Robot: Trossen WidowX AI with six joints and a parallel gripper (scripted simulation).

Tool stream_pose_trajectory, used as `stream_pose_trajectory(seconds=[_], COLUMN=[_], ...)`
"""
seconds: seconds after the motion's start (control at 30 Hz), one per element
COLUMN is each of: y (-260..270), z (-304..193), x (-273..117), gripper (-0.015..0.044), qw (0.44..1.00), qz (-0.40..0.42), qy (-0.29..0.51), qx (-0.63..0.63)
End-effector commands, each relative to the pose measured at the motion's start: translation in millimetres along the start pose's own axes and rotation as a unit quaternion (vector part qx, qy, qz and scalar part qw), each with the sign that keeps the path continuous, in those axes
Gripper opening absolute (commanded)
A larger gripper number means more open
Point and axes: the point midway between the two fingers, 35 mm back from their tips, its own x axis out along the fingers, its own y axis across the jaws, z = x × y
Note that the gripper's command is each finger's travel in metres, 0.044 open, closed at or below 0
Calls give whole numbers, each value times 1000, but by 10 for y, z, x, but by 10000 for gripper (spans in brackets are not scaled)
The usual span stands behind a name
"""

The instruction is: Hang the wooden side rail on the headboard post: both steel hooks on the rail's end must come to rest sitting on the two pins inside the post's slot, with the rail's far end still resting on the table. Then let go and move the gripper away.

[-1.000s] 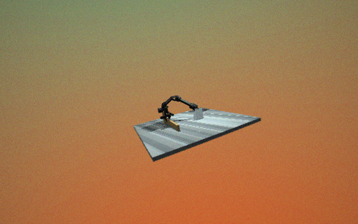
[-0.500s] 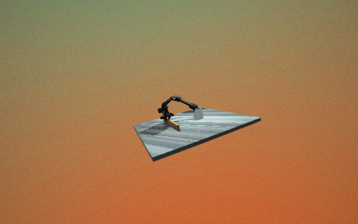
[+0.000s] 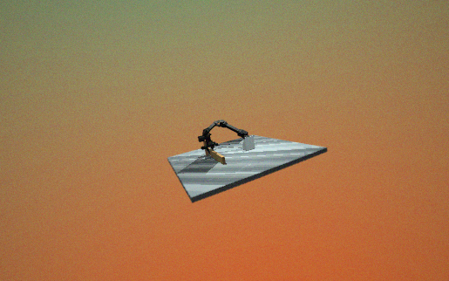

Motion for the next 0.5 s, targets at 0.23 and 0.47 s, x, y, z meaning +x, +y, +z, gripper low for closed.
stream_pose_trajectory(seconds=[0.23,0.47], y=[-15,-15], z=[-4,-4], x=[-8,3], gripper=[0,0], qw=[1000,1000], qz=[-5,-5], qy=[3,3], qx=[1,1])
